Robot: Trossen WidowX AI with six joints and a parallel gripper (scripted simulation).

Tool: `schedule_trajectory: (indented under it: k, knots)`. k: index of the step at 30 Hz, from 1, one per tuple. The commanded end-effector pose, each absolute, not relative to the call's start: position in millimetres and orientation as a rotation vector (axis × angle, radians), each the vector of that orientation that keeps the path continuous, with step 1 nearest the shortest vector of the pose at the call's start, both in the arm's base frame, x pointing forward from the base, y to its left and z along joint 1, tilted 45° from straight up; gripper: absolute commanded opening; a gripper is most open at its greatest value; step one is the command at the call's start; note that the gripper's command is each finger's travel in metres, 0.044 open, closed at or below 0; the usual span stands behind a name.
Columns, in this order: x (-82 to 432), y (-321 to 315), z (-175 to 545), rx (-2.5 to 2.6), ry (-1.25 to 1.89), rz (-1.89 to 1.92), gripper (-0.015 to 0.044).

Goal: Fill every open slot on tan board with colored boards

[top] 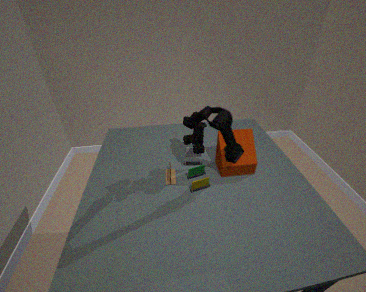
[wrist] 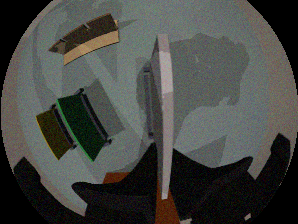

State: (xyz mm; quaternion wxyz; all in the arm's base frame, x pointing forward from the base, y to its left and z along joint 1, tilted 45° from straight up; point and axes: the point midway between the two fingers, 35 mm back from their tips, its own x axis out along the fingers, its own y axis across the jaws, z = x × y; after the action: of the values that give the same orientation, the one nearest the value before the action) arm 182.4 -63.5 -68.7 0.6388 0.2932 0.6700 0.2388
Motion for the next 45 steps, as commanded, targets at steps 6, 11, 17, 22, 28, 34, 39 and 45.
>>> schedule_trajectory:
  k: [6, 11, 17, 22, 28, 34, 39, 45]
  knots:
    - [183, -78, -55, 0.661, 1.529, 0.545, 0.0]
    - [183, -86, -47, 0.661, 1.53, 0.545, 0.0]
    - [183, -94, -39, 0.66, 1.53, 0.545, 0.0]
    - [191, -94, -38, 0.654, 1.529, 0.544, 0.0]
    - [204, -93, -35, 0.643, 1.527, 0.544, 0.0]
    - [218, -91, -31, 0.633, 1.524, 0.547, 0.0]
    - [229, -89, -28, 0.623, 1.521, 0.551, 0.0]
    - [243, -85, -24, 0.61, 1.517, 0.558, 0.0]
